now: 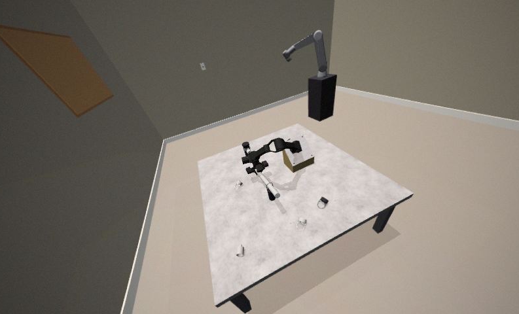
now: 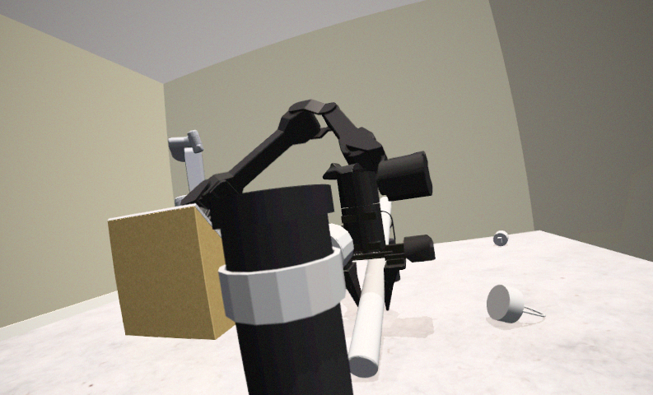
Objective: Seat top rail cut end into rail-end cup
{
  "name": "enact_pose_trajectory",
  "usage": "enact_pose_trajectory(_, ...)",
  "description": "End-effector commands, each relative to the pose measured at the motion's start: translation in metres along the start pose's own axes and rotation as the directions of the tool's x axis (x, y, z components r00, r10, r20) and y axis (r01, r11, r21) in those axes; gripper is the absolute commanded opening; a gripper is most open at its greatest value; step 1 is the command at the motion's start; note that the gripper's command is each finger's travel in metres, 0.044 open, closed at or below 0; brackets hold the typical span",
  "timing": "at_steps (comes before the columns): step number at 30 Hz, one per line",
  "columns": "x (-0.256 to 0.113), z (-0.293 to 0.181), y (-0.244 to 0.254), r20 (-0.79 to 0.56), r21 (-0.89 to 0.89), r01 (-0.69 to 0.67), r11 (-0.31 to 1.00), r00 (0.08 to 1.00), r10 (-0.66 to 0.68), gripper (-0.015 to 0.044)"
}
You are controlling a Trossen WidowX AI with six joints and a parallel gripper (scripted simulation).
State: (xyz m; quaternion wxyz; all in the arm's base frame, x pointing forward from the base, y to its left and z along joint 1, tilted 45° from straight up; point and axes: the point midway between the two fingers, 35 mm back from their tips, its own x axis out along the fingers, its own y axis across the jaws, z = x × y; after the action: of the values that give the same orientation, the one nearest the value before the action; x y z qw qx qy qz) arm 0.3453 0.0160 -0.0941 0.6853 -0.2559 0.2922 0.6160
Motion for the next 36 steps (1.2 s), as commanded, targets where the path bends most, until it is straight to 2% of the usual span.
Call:
enact_pose_trajectory(1,0.001,0.001,0.0,0.003,0.003,-0.001,1.0,1.0,0.001,0.0131)
enact_pose_trajectory(2,0.001,0.001,0.0,0.003,0.003,-0.001,1.0,1.0,0.001,0.0124)
enact_pose_trajectory(7,-0.004,0.0,0.0,0.003,0.002,-0.001,1.0,1.0,0.001,0.0)
enact_pose_trajectory(13,-0.019,-0.004,-0.002,-0.054,-0.001,0.001,1.0,0.999,-0.001,0.0)
enact_pose_trajectory(25,-0.092,-0.02,-0.001,-0.32,-0.002,-0.006,1.0,0.947,0.005,0.0)
enact_pose_trajectory(36,-0.089,-0.017,0.001,-0.312,0.002,-0.009,1.0,0.95,0.009,0.0)
